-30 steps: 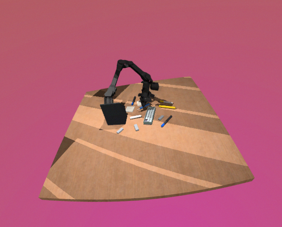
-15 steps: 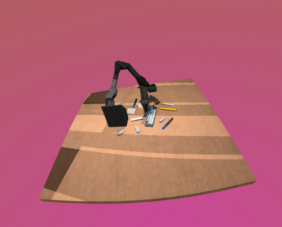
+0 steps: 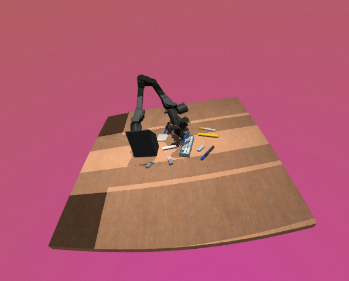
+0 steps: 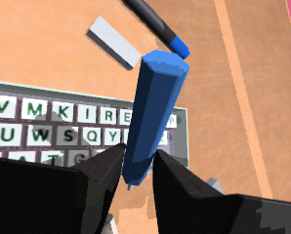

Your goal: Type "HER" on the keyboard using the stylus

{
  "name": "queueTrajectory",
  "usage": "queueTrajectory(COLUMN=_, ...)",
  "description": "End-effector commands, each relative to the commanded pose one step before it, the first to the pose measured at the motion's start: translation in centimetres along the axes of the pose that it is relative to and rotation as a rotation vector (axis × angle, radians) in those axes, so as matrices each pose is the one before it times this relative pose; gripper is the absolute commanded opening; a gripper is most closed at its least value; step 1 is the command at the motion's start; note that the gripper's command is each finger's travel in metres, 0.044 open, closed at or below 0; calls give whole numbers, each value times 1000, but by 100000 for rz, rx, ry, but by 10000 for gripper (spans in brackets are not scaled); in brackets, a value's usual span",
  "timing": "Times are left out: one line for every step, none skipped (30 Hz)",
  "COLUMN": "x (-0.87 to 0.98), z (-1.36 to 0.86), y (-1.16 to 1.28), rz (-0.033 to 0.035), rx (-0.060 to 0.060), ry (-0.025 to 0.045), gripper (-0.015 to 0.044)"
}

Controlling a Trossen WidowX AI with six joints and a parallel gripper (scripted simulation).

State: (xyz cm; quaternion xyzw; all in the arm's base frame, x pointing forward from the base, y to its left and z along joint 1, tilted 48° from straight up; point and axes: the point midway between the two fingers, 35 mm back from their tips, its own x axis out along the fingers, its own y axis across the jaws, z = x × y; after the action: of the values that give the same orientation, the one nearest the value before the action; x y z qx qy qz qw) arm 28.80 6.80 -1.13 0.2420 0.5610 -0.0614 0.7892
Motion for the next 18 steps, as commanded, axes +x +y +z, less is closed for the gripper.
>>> queueTrajectory(x=-185, z=574, y=-900, rz=45, rx=11132, ry=-8994, gripper=0)
queueTrajectory(x=-43, z=138, y=-203, rz=212, rx=2877, ry=-2182, gripper=0)
queueTrajectory(x=-50, z=143, y=-200, rz=270, rx=2897, ry=-2176, gripper=0)
queueTrajectory(x=-57, z=148, y=-197, rz=328, rx=2917, ry=-2168, gripper=0)
queueTrajectory(x=-65, z=153, y=-193, rz=385, rx=2938, ry=-2160, gripper=0)
queueTrajectory(x=-72, z=159, y=-190, rz=442, rx=2958, ry=-2149, gripper=0)
queueTrajectory(x=-79, z=164, y=-186, rz=499, rx=2979, ry=-2136, gripper=0)
queueTrajectory(x=-86, z=170, y=-182, rz=555, rx=2999, ry=-2122, gripper=0)
queueTrajectory(x=-93, z=176, y=-178, rz=610, rx=3019, ry=-2106, gripper=0)
queueTrajectory(x=-100, z=182, y=-174, rz=665, rx=3039, ry=-2089, gripper=0)
queueTrajectory(x=-107, z=188, y=-169, rz=719, rx=3058, ry=-2070, gripper=0)
queueTrajectory(x=-115, z=195, y=-165, rz=773, rx=3078, ry=-2049, gripper=0)
queueTrajectory(x=-122, z=201, y=-160, rz=825, rx=3098, ry=-2027, gripper=0)
queueTrajectory(x=-129, z=207, y=-155, rz=877, rx=3118, ry=-2004, gripper=0)
queueTrajectory(x=-136, z=214, y=-149, rz=928, rx=3136, ry=-1978, gripper=0)
queueTrajectory(x=-117, z=182, y=-118, rz=802, rx=2599, ry=-1611, gripper=0)
queueTrajectory(x=-72, z=112, y=-68, rz=498, rx=1566, ry=-958, gripper=0)
queueTrajectory(x=-24, z=38, y=-22, rz=169, rx=523, ry=-318, gripper=0)
